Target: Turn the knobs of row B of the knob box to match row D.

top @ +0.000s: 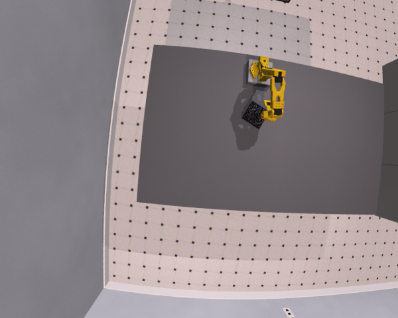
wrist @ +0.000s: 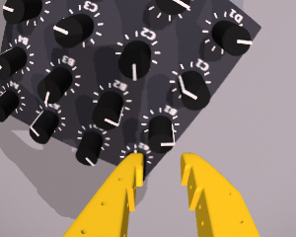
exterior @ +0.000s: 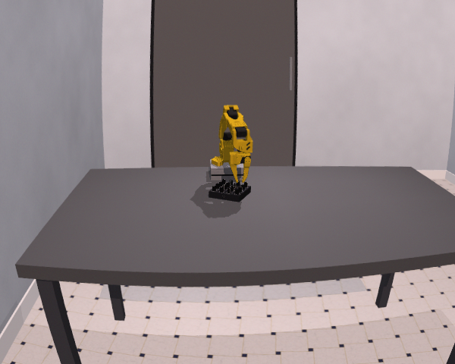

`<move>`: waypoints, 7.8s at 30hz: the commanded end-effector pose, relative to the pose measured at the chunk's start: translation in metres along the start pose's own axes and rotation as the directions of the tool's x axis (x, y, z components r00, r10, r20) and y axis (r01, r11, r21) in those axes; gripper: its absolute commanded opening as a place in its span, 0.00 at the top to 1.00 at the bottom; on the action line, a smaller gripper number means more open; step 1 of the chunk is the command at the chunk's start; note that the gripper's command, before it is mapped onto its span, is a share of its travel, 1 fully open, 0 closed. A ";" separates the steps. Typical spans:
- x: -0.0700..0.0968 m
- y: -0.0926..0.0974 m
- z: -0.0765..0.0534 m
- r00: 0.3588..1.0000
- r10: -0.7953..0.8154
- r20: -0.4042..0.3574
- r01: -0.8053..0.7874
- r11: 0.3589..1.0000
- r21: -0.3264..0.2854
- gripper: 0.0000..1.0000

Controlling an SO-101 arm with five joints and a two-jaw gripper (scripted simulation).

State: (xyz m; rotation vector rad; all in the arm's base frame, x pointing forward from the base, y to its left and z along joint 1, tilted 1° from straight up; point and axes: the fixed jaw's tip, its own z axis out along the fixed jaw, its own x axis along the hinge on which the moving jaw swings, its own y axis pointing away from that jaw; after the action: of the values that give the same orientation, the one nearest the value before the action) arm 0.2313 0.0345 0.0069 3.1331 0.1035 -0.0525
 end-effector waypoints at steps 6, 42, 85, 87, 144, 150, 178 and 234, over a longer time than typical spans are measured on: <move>0.002 -0.002 -0.007 1.000 -0.011 -0.021 0.011 1.000 0.003 0.92; -0.064 0.006 -0.011 1.000 -0.011 -0.025 0.011 1.000 0.004 0.92; -0.066 0.011 -0.011 0.932 0.362 -0.021 -0.362 0.932 0.013 0.92; -0.067 0.011 -0.011 0.913 0.407 -0.021 -0.407 0.913 0.014 0.92; -0.069 0.024 -0.010 -0.685 0.728 0.021 -0.728 -0.685 0.014 0.91; -0.068 0.026 -0.010 -0.855 0.517 0.024 -0.517 -0.856 0.008 0.91; -0.062 0.038 -0.011 -0.909 -0.415 0.020 0.415 -0.910 -0.016 0.91; -0.059 0.053 -0.011 -0.322 -0.947 0.001 0.947 -0.322 -0.026 0.90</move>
State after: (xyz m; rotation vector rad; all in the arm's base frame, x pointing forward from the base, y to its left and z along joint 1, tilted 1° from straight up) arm 0.1764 -0.0209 0.0191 1.7282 2.6444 -0.0146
